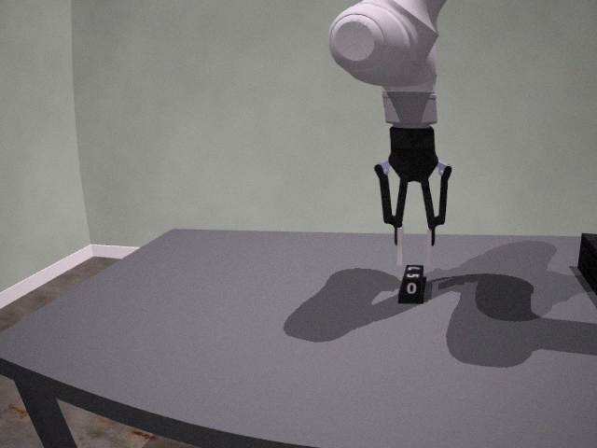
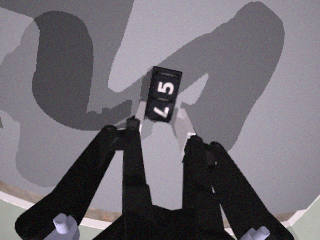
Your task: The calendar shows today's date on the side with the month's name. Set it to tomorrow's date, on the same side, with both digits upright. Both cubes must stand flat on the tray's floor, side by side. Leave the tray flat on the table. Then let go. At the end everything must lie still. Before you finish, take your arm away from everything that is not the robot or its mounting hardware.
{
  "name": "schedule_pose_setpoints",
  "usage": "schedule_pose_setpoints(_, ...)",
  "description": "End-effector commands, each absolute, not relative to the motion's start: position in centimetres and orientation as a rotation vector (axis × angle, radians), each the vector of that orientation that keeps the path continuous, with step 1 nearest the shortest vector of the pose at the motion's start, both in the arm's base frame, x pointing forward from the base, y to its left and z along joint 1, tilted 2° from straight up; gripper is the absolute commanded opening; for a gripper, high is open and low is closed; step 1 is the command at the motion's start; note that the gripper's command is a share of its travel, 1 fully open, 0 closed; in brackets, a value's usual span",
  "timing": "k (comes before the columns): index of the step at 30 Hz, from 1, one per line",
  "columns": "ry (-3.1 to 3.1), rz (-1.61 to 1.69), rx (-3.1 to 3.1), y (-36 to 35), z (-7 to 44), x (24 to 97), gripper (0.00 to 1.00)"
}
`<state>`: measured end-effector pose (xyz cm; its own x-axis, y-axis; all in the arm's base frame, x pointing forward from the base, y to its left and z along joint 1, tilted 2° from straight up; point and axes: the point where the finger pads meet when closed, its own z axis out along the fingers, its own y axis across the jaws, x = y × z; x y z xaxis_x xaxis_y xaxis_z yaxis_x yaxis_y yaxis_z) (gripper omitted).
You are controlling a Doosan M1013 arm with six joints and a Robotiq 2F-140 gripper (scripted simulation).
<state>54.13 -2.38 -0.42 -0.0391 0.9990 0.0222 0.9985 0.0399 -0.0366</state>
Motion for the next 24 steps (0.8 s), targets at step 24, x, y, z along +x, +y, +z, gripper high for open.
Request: schedule_pose_setpoints(24,-2.235,0.017,-2.148,-2.3,-1.6,54.1,0.29)
